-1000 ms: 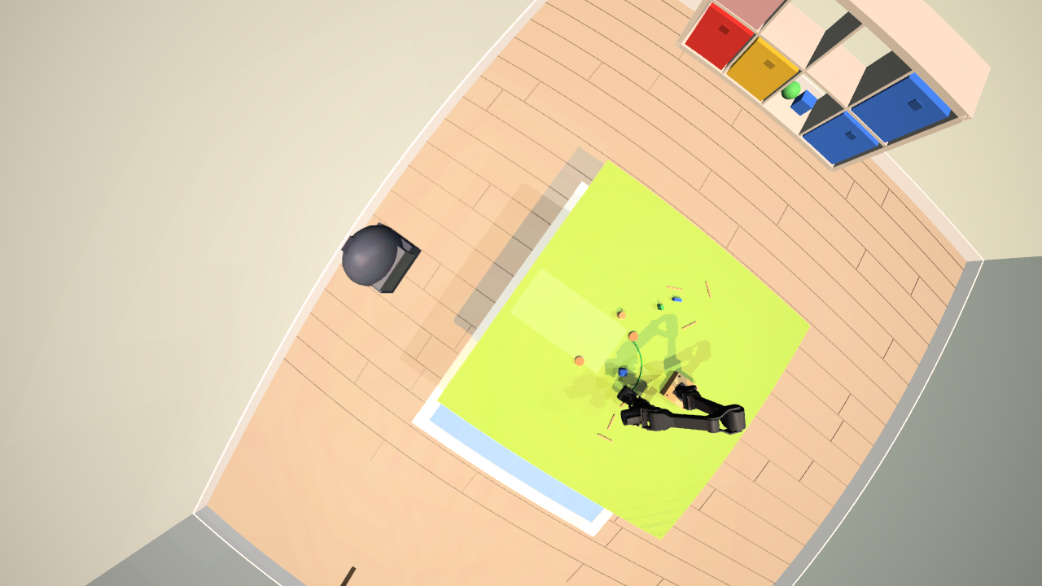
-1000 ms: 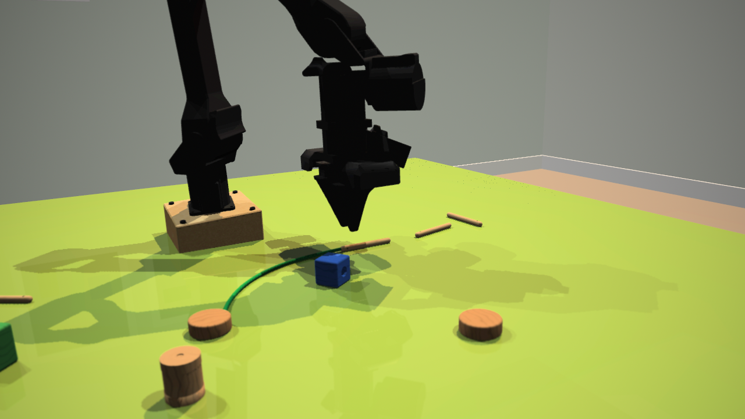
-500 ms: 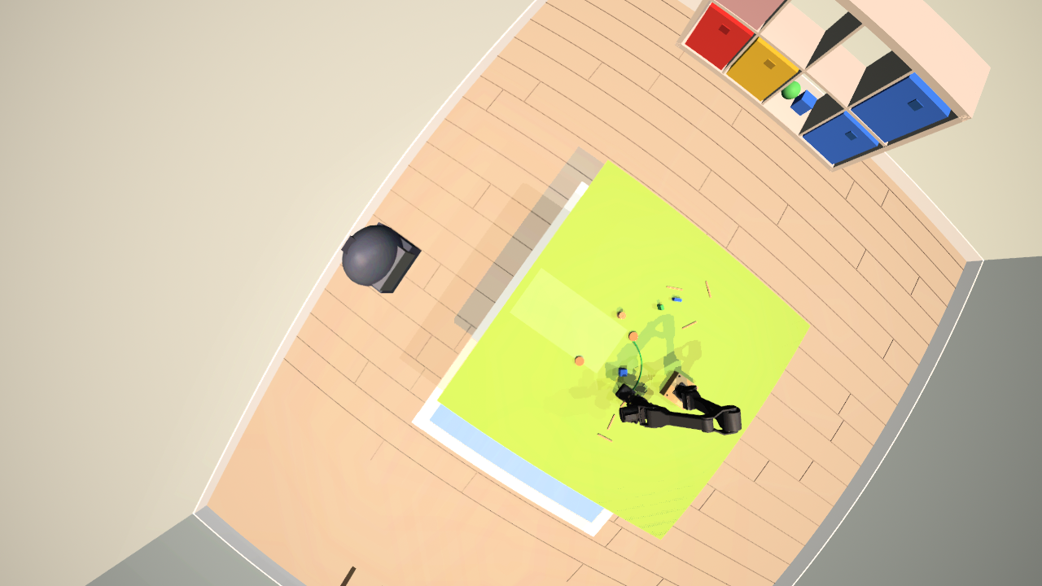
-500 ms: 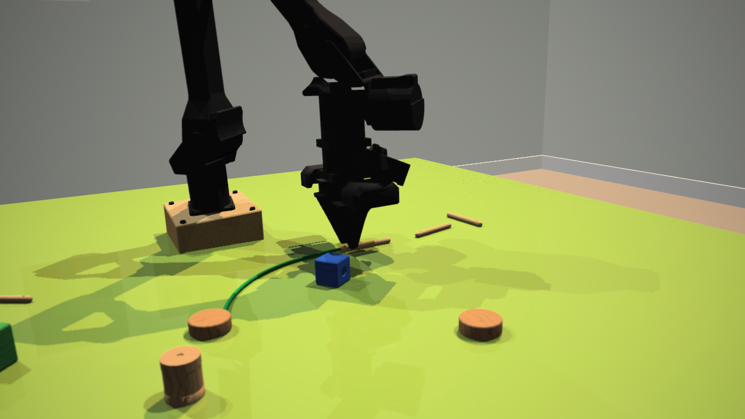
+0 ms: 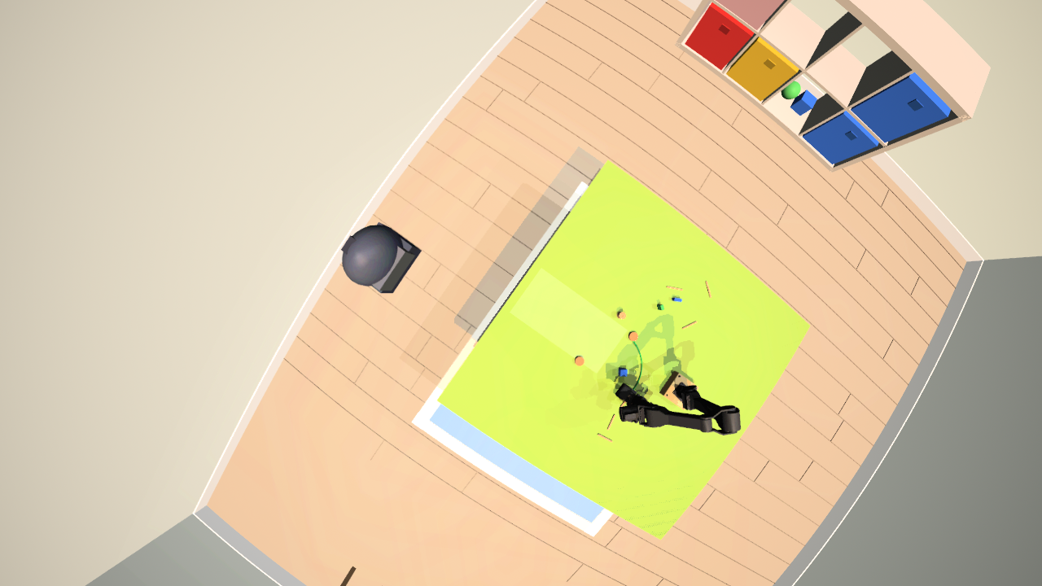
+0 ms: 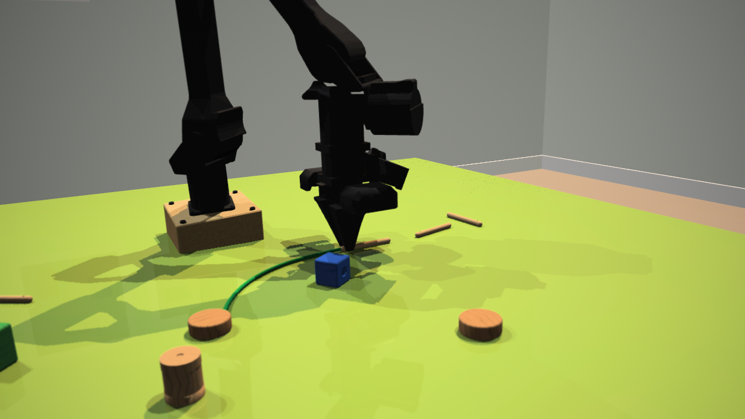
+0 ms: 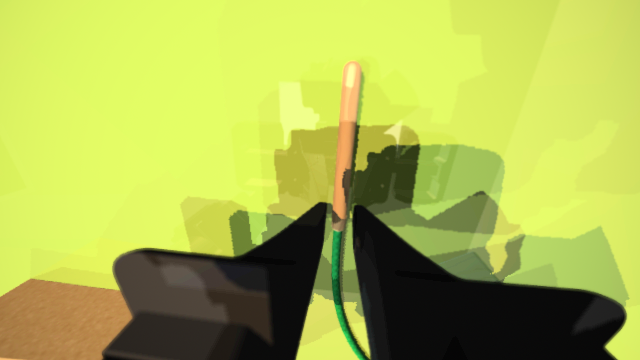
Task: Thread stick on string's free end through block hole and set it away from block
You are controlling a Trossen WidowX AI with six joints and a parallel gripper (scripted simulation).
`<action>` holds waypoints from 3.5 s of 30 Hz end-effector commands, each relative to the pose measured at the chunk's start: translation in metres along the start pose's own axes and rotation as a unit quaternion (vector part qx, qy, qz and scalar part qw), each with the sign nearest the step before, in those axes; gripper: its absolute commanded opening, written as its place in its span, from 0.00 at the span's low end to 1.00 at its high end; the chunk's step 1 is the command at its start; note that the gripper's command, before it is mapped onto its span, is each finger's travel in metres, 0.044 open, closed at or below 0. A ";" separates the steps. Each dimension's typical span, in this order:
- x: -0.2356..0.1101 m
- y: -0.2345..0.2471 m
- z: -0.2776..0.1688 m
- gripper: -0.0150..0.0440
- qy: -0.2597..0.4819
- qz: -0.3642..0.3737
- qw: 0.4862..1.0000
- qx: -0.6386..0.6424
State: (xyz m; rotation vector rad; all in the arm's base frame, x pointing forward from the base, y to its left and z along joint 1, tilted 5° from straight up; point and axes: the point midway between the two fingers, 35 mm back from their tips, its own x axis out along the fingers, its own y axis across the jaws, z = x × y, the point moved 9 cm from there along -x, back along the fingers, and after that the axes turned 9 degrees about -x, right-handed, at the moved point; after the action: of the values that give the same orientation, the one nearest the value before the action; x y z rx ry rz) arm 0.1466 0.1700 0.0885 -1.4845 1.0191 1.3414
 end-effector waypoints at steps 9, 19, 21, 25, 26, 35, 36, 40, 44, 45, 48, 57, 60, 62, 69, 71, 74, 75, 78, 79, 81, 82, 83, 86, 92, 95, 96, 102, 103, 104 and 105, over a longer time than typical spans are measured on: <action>0.000 0.000 0.000 0.25 0.000 0.000 1.000 0.000; -0.012 -0.001 0.001 0.25 0.000 0.000 1.000 0.000; -0.014 -0.001 0.001 0.25 0.000 0.000 1.000 0.000; -0.019 -0.002 0.001 0.25 0.000 0.000 1.000 0.000; -0.021 -0.002 0.001 0.25 0.000 0.000 1.000 0.000; -0.032 -0.002 0.002 0.25 0.000 0.000 1.000 0.000; -0.033 -0.002 0.002 0.25 0.000 0.000 1.000 0.000; -0.039 -0.002 0.001 0.25 0.000 0.000 1.000 0.000; -0.044 -0.002 0.001 0.25 0.000 0.000 1.000 0.000; -0.045 -0.002 0.001 0.25 0.000 0.000 1.000 0.000; -0.049 -0.001 0.001 0.25 0.000 0.000 1.000 0.000; -0.060 0.000 0.000 0.25 0.000 0.000 1.000 0.000; -0.055 0.000 0.001 0.25 0.002 0.004 1.000 -0.002; -0.056 0.000 0.001 0.25 0.002 0.004 1.000 -0.002; -0.056 -0.004 -0.001 0.25 0.005 0.005 0.999 0.042; -0.056 -0.006 -0.002 0.25 0.007 0.006 0.998 0.067; -0.056 -0.009 -0.004 0.25 0.010 0.007 0.994 0.104; -0.057 -0.010 -0.005 0.25 0.011 0.007 0.993 0.117; -0.057 -0.013 -0.006 0.25 0.013 0.008 0.988 0.155; -0.057 -0.014 -0.007 0.25 0.014 0.008 0.986 0.167; -0.057 -0.016 -0.008 0.25 0.016 0.008 0.981 0.192; -0.057 -0.017 -0.009 0.25 0.017 0.008 0.979 0.204; -0.057 -0.018 -0.009 0.25 0.018 0.008 0.976 0.217; -0.058 -0.021 -0.011 0.25 0.021 0.008 0.967 0.253; -0.058 -0.027 -0.015 0.25 0.027 0.008 0.946 0.323; -0.058 -0.030 -0.017 0.25 0.030 0.008 0.933 0.358; -0.058 -0.031 -0.018 0.25 0.030 0.008 0.929 0.369; -0.058 -0.038 -0.023 0.25 0.034 0.008 0.899 0.436; -0.058 -0.039 -0.024 0.25 0.035 0.008 0.894 0.447; -0.058 -0.040 -0.025 0.25 0.036 0.008 0.888 0.458; -0.058 -0.041 -0.026 0.25 0.037 0.008 0.883 0.469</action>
State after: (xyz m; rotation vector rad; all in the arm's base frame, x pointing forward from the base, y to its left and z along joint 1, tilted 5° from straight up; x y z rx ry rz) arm 0.1836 0.1594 0.1511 -0.8143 1.4214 0.6572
